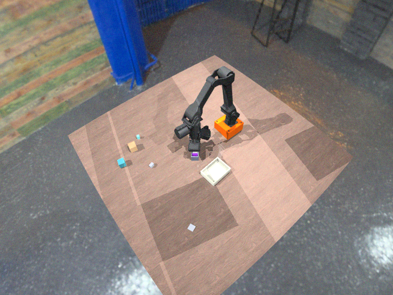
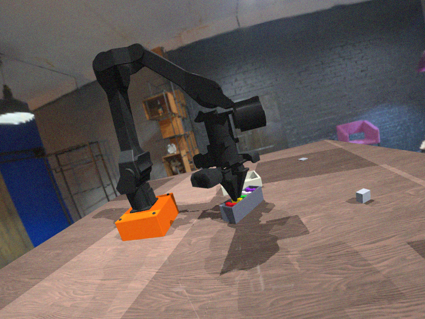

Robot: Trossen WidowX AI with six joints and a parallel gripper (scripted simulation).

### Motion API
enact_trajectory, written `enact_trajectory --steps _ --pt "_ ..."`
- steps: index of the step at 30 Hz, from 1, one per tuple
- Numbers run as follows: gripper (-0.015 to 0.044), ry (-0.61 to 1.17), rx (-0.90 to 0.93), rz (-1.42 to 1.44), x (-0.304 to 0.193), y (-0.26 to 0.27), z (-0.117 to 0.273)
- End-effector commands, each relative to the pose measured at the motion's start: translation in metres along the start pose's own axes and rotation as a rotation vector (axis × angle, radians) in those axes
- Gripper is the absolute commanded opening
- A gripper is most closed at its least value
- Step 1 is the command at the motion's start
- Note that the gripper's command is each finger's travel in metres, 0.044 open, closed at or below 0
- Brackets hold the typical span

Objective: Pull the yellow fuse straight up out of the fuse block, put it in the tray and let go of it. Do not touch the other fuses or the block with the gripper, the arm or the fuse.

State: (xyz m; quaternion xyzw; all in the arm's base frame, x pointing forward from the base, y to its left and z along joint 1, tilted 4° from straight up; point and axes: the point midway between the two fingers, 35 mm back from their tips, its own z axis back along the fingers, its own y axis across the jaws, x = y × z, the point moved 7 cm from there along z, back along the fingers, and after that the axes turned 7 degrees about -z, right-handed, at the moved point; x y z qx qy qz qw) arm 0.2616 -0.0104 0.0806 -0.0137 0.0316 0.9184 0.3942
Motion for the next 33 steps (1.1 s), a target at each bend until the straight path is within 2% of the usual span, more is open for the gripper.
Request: enact_trajectory --steps 1,33 --pt "0.0000 0.001 0.000 0.000 0.000 0.000 0.002" --pt "0.0000 0.002 0.002 0.001 -0.001 -0.001 0.018"
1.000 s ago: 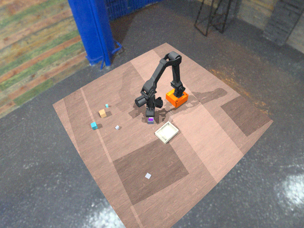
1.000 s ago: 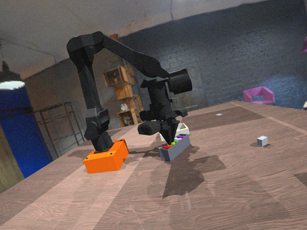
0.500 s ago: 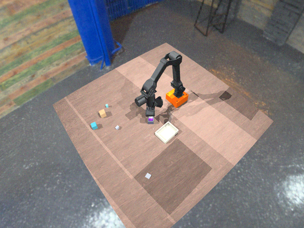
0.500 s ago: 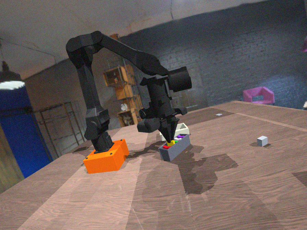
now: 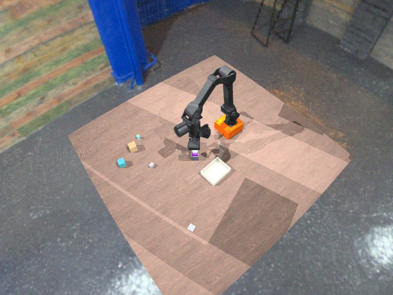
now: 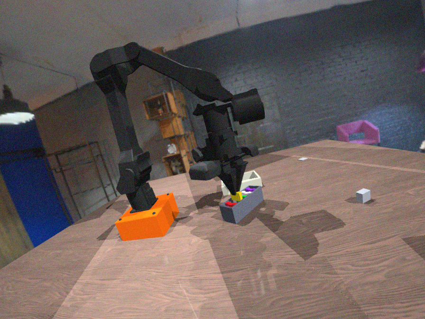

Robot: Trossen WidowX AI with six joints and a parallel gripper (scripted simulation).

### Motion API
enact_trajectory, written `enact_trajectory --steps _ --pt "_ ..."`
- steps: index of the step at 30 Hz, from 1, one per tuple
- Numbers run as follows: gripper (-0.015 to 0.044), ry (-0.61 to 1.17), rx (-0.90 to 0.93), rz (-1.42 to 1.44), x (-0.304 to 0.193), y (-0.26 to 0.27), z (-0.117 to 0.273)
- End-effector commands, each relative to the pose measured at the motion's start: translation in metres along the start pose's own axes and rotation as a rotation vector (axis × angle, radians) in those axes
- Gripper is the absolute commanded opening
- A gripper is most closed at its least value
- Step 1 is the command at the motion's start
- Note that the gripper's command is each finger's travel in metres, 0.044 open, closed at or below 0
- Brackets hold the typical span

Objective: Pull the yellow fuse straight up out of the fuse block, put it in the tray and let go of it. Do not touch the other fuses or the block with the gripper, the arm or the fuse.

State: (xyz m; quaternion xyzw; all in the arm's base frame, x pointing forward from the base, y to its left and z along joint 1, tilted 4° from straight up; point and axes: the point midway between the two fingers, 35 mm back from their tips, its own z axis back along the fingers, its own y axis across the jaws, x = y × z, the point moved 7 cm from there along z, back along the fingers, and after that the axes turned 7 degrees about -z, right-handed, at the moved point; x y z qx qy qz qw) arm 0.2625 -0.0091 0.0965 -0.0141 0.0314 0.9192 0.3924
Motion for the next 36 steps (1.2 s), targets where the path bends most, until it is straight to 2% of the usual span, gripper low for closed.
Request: enact_trajectory --steps 1,36 --pt "0.0000 0.002 0.002 -0.003 0.000 0.000 0.002" --pt "0.0000 0.004 0.004 -0.002 0.000 0.001 0.019"
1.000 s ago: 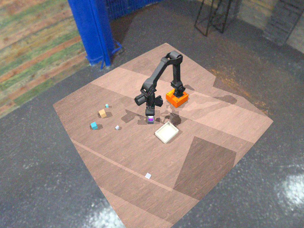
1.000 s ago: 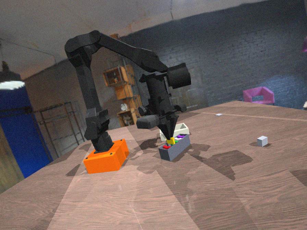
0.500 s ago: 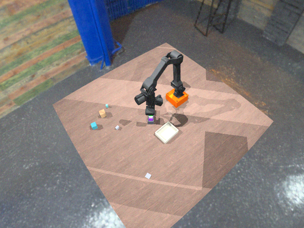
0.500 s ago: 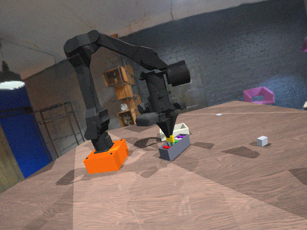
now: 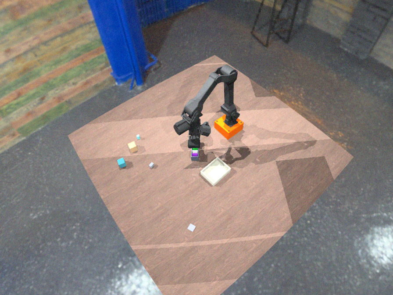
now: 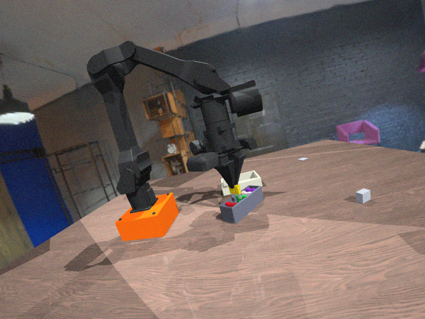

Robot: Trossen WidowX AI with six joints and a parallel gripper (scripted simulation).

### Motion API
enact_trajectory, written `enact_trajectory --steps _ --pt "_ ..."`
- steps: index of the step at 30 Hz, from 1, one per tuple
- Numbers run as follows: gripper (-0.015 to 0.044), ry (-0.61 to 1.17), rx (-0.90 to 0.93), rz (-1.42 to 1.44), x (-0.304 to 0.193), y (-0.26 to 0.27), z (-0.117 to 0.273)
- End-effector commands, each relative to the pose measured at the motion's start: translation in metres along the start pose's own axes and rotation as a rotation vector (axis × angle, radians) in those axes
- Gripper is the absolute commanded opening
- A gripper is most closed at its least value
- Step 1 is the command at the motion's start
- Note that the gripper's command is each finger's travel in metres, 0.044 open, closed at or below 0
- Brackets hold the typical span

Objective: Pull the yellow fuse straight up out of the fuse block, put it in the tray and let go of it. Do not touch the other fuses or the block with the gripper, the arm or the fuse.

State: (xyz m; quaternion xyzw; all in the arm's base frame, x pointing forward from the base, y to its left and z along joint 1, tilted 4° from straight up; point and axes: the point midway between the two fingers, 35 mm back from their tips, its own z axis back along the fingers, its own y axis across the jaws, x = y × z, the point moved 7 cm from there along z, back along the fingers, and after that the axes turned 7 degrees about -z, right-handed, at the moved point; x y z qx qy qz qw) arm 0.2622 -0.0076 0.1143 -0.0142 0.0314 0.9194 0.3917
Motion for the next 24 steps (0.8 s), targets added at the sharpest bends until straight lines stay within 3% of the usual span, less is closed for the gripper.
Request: enact_trajectory --steps 1,17,24 --pt "0.0000 0.003 0.004 -0.003 0.000 0.000 0.002" --pt "0.0000 0.003 0.004 -0.003 0.000 0.000 0.025" --pt "0.0000 0.001 0.000 -0.003 0.014 -0.029 0.026"
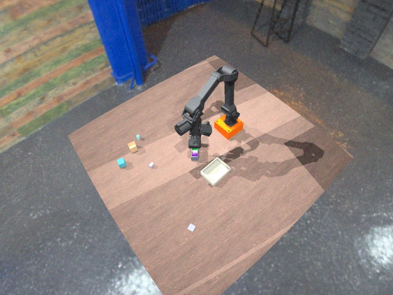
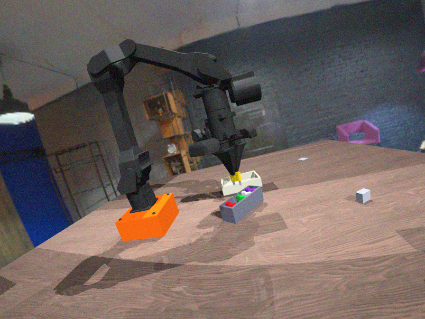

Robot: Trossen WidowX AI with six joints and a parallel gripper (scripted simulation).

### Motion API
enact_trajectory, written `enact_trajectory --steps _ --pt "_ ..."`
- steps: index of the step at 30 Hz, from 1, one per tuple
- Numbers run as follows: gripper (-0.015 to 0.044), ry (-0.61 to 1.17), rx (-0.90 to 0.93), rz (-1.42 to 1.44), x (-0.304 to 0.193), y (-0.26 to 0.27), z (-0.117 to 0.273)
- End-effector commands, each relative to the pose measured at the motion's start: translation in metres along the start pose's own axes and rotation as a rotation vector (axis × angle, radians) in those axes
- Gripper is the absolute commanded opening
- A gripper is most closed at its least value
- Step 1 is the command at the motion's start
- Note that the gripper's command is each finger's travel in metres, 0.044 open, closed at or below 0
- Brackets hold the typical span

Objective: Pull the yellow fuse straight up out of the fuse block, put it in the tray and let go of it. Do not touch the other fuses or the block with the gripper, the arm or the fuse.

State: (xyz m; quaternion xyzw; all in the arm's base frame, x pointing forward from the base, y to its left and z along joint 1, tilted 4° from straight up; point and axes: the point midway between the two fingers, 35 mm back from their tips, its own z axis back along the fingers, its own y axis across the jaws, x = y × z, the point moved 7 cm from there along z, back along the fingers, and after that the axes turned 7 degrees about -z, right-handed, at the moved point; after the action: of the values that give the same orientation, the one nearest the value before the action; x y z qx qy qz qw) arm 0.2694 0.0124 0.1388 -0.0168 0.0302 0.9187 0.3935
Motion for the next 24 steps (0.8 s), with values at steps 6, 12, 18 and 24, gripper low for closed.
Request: enact_trajectory --steps 6,12,18,24 --pt "0.0000 -0.004 0.001 0.001 0.023 -0.038 0.001" --pt "0.0000 -0.007 -0.002 0.001 0.045 -0.063 0.001" --pt "0.0000 -0.009 -0.003 0.001 0.069 -0.086 0.001" --pt "0.0000 -0.011 -0.003 0.001 0.097 -0.107 0.001"
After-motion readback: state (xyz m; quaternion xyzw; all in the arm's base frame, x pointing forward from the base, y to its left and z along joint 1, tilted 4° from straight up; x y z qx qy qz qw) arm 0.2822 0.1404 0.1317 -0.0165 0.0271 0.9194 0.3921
